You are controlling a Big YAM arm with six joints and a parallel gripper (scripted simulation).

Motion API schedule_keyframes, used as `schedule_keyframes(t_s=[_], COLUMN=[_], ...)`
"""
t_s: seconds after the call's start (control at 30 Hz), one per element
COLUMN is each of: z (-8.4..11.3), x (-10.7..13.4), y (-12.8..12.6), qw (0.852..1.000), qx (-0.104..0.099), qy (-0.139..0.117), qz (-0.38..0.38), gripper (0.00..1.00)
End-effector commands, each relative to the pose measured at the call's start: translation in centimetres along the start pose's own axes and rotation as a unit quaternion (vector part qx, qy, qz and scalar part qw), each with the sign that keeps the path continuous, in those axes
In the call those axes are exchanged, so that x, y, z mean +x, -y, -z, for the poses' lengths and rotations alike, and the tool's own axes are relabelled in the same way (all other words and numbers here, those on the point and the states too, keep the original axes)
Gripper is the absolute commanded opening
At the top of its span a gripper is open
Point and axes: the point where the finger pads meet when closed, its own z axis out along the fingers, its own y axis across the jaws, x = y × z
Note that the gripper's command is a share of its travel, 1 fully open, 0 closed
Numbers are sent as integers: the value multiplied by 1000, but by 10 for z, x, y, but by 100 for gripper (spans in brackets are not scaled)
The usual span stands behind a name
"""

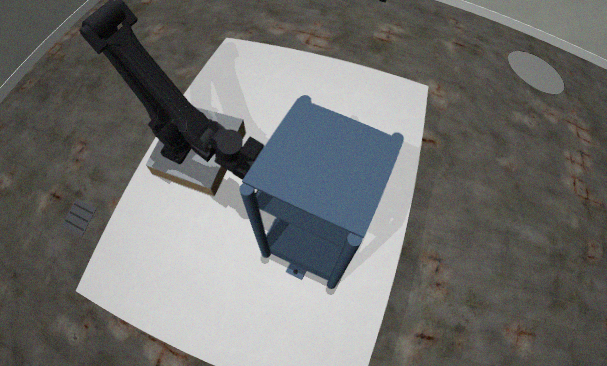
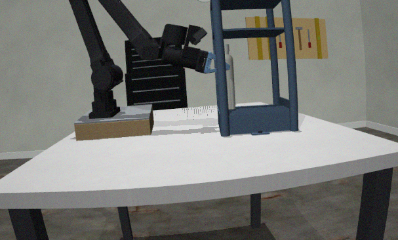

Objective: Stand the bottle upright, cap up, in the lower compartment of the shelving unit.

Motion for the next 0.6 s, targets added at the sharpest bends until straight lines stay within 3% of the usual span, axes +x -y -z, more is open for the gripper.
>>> schedule_keyframes(t_s=[0.0, 0.57], z=[-4, -2], x=[-29, -5], y=[6, 7], qw=[999, 1000], qx=[5, 5], qy=[38, 18], qz=[4, 3], gripper=[26, 26])
